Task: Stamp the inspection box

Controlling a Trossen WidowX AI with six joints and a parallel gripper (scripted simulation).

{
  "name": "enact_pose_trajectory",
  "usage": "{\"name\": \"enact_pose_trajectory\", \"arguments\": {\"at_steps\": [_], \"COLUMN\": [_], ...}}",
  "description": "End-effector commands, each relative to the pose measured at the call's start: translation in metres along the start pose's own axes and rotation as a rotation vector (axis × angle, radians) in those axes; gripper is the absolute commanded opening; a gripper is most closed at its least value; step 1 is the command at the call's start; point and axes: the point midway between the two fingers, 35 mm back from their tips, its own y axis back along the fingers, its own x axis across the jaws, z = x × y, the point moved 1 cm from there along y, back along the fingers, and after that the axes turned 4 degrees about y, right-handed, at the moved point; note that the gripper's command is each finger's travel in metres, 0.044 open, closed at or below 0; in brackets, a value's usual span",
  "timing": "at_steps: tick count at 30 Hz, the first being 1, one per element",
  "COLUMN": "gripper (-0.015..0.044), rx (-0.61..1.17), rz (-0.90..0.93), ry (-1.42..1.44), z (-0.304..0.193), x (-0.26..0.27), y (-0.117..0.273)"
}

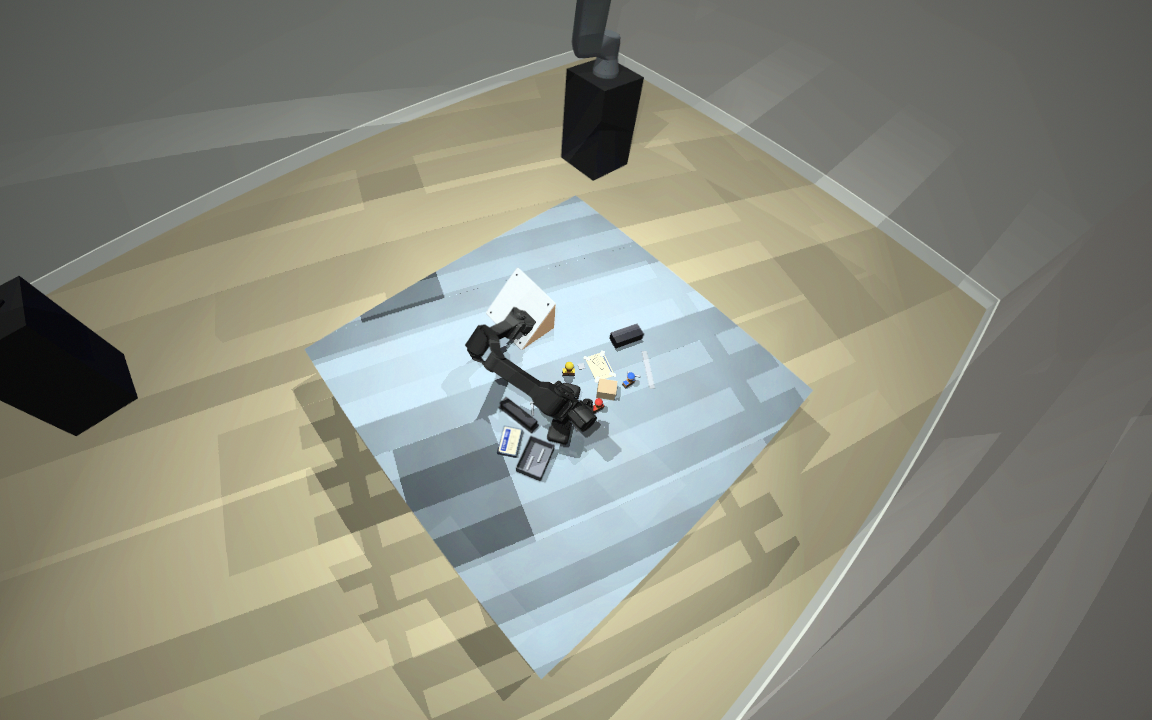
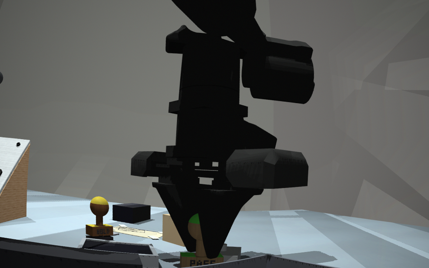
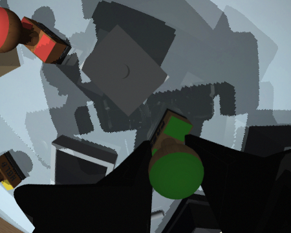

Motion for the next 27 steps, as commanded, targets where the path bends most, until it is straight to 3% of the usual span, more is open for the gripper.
{"name": "enact_pose_trajectory", "arguments": {"at_steps": [1, 5, 9, 17, 27], "gripper": [0.0157, 0.0263, 0.0263, 0.0263, 0.0263], "rx": [0.0, 0.0, -0.001, 0.003, 0.003], "rz": [0.0, 0.0, 0.002, 0.004, 0.003], "ry": [-0.001, -0.001, 0.0, 0.007, 0.007], "z": [0.0, 0.0, 0.002, 0.004, 0.003], "x": [0.0, 0.0, -0.001, 0.003, 0.003], "y": [0.0, 0.0, 0.01, 0.114, 0.117]}}
